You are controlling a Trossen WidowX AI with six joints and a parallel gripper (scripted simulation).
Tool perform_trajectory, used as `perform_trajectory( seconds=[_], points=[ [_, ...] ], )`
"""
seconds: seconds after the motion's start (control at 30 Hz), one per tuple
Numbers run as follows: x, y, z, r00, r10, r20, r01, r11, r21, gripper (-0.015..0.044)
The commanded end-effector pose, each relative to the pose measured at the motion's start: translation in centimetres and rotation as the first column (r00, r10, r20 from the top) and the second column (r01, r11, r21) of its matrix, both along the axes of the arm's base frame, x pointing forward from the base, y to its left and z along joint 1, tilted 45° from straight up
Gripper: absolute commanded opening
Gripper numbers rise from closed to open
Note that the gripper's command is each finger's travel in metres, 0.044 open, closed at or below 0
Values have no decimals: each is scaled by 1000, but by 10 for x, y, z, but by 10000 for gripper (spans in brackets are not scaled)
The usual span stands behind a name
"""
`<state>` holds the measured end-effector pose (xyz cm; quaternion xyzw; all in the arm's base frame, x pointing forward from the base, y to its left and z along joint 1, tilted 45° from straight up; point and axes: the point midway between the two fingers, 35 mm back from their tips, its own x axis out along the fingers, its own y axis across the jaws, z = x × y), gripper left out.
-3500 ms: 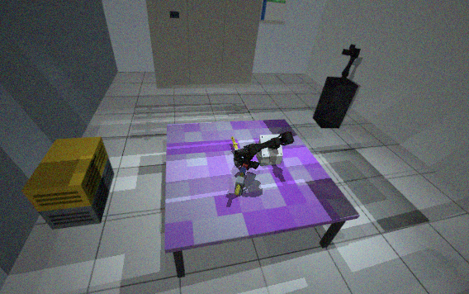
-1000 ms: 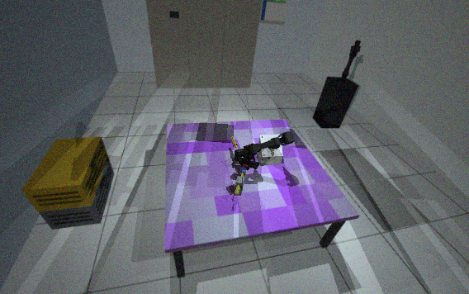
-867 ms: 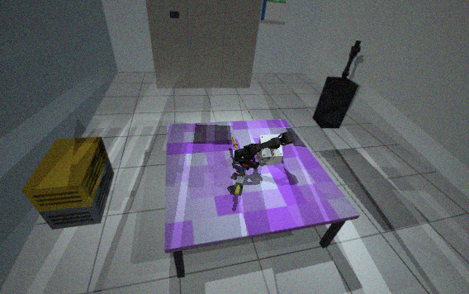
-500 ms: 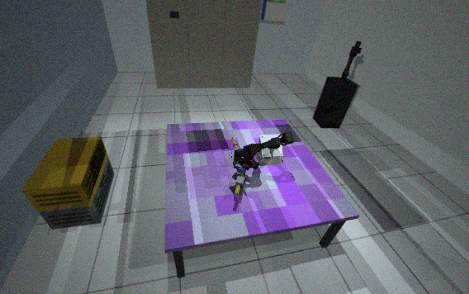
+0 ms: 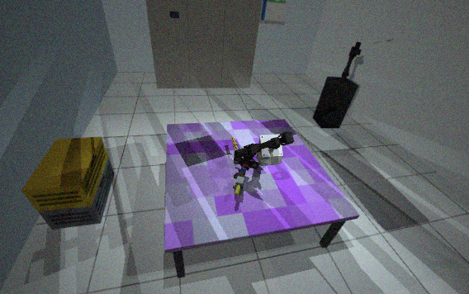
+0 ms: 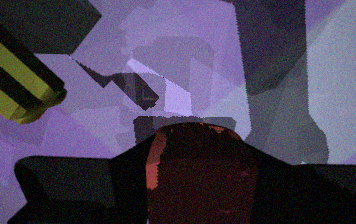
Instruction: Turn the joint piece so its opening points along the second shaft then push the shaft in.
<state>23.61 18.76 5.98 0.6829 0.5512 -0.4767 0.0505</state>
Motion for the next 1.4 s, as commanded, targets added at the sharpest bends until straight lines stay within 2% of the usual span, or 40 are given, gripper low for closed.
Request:
perform_trajectory(
  seconds=[0.0,0.53,1.2,1.37],
  points=[
    [1,0,0,1000,23,20,-23,1000,-2,0],
    [11,-5,-3,939,256,228,-252,967,-47,0],
    [25,-6,-3,750,495,439,-473,865,-167,0],
    [25,-6,-3,735,508,450,-484,857,-177,0]
  ],
)
